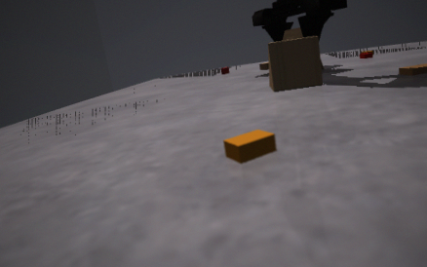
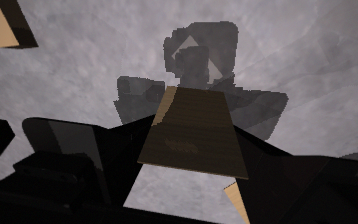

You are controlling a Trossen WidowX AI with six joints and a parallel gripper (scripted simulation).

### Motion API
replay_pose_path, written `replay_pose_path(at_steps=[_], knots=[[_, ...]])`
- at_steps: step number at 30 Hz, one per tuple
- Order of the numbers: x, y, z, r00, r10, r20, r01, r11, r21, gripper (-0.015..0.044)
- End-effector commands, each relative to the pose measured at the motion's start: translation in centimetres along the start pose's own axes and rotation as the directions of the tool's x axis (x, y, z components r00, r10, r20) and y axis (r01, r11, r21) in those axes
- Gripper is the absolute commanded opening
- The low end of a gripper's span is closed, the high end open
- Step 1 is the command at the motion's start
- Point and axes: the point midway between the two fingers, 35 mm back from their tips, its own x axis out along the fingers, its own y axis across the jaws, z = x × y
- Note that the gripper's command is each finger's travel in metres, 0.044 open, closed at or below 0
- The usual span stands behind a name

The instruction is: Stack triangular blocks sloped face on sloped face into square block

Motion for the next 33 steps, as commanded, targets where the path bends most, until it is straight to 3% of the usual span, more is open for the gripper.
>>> replay_pose_path(at_steps=[1, 15, 31, 32, 33], knots=[[-0.4, 0.0, 0.8, 0.993, 0.003, -0.119, -0.003, 1.0, -0.001, 0.0], [-0.8, 0.0, 3.3, 0.887, 0.006, -0.462, -0.007, 1.0, 0.0, 0.0], [-0.2, 0.0, 6.1, 0.625, 0.008, -0.781, -0.011, 1.0, 0.001, 0.0], [-0.2, -0.3, 5.5, 0.693, -0.008, -0.721, 0.003, 1.0, -0.008, 0.0026], [-0.2, -0.3, 5.5, 0.693, -0.008, -0.721, 0.003, 1.0, -0.008, 0.0053]])
